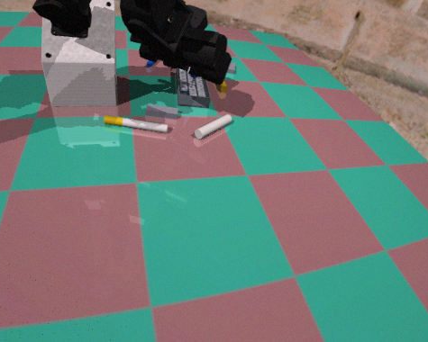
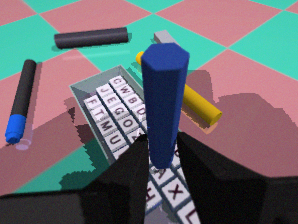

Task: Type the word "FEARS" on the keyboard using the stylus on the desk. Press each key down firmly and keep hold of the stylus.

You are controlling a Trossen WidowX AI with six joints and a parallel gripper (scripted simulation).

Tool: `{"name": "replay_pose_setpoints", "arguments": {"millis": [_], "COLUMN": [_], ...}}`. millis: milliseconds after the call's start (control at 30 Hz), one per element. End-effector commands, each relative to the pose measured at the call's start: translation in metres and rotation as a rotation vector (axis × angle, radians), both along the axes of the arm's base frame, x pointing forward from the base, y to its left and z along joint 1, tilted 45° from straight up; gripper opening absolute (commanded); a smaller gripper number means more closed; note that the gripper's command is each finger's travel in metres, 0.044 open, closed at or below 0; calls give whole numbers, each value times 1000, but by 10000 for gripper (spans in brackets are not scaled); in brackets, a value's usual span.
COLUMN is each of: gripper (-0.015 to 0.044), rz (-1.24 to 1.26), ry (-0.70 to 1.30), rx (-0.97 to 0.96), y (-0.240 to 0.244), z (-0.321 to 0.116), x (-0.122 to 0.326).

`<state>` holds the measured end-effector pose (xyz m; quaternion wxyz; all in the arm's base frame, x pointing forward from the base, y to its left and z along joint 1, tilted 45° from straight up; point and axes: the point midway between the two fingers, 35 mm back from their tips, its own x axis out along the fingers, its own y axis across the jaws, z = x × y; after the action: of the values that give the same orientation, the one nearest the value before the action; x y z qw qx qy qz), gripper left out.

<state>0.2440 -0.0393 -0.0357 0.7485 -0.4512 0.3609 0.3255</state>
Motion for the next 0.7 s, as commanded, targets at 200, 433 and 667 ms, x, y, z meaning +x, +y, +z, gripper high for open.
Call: {"name": "replay_pose_setpoints", "arguments": {"millis": [200, 433, 667], "gripper": [81, 81, 71], "rz": [3, 3, 8], "ry": [-1, -2, -5], "rx": [-1, 0, 1], "y": [7, 21, 24], "z": [7, 22, 24], "x": [1, 0, 0]}}
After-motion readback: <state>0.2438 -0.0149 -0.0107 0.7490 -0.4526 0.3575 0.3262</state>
